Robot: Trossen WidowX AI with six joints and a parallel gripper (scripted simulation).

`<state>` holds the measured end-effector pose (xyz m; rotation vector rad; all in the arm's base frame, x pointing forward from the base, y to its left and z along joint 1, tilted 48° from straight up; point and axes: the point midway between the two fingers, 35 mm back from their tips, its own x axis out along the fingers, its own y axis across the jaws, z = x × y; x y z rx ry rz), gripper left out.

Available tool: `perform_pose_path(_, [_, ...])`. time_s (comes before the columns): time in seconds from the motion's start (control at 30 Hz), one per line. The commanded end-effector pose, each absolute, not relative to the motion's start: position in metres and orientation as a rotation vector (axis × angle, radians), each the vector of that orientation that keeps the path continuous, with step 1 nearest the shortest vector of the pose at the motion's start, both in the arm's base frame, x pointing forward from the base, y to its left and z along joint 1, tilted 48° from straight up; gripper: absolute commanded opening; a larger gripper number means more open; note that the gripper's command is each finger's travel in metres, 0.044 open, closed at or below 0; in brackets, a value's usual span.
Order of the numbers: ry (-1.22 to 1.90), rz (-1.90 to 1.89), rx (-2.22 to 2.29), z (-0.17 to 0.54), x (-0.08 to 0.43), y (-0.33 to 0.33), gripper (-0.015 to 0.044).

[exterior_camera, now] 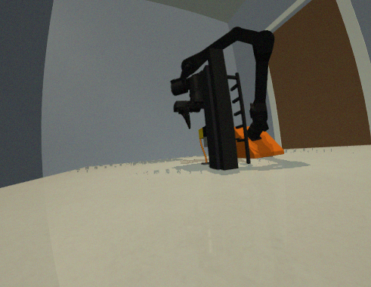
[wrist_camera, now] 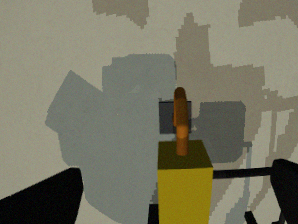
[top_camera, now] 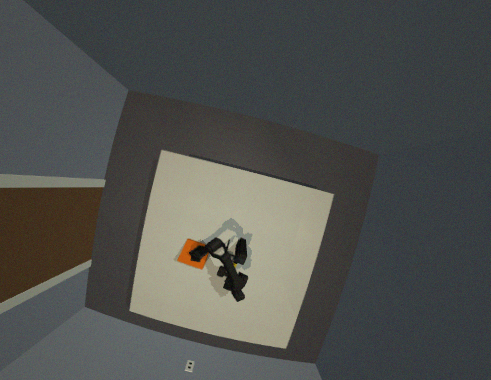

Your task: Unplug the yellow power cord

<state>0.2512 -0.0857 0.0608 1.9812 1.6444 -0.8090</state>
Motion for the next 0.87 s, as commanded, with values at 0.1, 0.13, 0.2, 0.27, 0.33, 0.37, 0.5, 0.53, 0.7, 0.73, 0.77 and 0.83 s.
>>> perform_pose_path(0.1, [1.648,-0.817,1.981,0.0344,0.2408,-0.1189,0.0440])
perform_pose_path(0.13, [1.648,-0.817,1.981,0.0344,0.2408,-0.1189,0.0440])
perform_pose_path(0.2, [1.648,-0.817,1.981,0.0344,0.2408,-0.1189,0.0440])
perform_pose_path(0.27, [1.648,-0.817,1.981,0.0344,0.2408,-0.1189,0.0440])
perform_pose_path(0.33, [1.648,-0.817,1.981,0.0344,0.2408,-0.1189,0.0440])
perform_pose_path(0.37, [1.648,-0.817,1.981,0.0344,0.2408,-0.1189,0.0440])
perform_pose_path(0.5, [1.648,-0.817,1.981,0.0344,0.2408,-0.1189,0.0440])
perform_pose_path(0.53, [1.648,-0.817,1.981,0.0344,0.2408,-0.1189,0.0440])
perform_pose_path(0.7, [1.648,-0.817,1.981,0.0344,0.2408,-0.1189,0.0440])
perform_pose_path(0.73, [1.648,-0.817,1.981,0.0344,0.2408,-0.1189,0.0440])
perform_pose_path(0.77, [1.648,-0.817,1.981,0.0344,0.2408,-0.1189,0.0440])
perform_pose_path(0.83, [1.648,-0.817,1.981,0.0344,0.2408,-0.1189,0.0440])
